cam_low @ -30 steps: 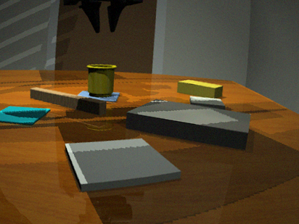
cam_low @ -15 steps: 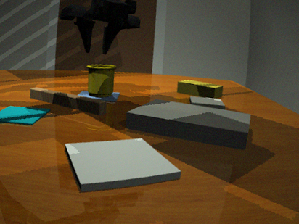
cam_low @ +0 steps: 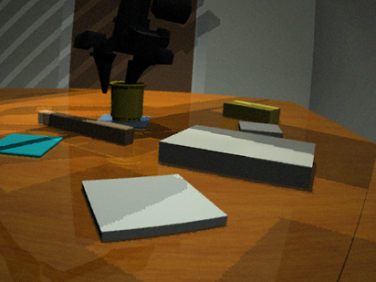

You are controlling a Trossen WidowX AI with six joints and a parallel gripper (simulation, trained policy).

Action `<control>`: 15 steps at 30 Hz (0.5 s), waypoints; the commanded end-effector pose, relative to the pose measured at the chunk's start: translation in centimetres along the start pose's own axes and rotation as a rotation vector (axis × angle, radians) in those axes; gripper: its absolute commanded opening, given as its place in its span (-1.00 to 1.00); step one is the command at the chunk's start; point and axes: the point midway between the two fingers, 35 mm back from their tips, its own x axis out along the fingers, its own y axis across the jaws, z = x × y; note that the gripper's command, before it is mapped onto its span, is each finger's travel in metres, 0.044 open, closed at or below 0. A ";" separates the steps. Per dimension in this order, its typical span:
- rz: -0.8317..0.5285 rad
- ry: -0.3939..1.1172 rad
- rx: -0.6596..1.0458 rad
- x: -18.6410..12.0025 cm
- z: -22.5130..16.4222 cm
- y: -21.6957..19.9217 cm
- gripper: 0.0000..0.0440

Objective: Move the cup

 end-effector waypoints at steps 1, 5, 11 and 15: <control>-0.017 -0.001 -0.018 1.3 0.0 0.0 -0.06; -0.026 0.004 -0.042 2.6 -0.1 0.1 -0.08; -0.029 -0.006 -0.071 3.3 0.0 -0.1 -0.73; -0.032 -0.011 -0.081 3.2 0.1 -0.5 -0.96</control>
